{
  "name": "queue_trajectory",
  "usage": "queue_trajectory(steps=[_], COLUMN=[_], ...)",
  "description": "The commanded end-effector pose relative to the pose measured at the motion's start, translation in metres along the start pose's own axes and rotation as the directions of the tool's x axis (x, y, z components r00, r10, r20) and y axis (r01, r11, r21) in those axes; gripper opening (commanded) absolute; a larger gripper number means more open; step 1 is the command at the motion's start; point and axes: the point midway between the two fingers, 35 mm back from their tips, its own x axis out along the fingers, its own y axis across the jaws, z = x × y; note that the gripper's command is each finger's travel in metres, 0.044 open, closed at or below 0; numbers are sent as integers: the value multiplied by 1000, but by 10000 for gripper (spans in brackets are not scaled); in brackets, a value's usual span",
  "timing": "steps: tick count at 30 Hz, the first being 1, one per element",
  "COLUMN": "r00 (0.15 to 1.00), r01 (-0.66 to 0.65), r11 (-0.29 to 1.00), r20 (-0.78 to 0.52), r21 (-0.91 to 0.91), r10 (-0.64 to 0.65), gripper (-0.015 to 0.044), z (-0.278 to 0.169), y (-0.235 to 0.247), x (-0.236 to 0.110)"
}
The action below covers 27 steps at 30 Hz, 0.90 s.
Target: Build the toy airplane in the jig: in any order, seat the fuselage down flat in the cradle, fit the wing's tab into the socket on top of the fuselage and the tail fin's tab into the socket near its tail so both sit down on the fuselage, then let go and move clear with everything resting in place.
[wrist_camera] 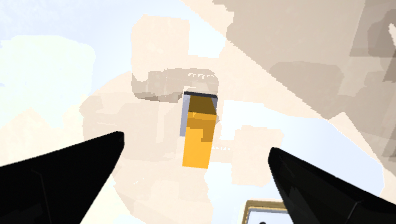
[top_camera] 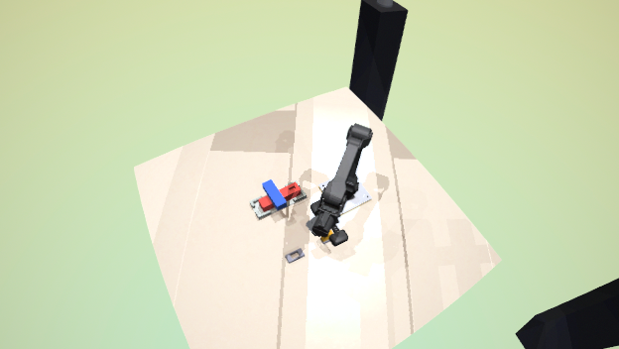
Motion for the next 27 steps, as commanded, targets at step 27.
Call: queue_trajectory(steps=[27], r00=[1000], r01=[0], r11=[1000], r20=[-6], r21=[4], r10=[0], gripper=[414], z=[-2], y=[-1], x=[45])
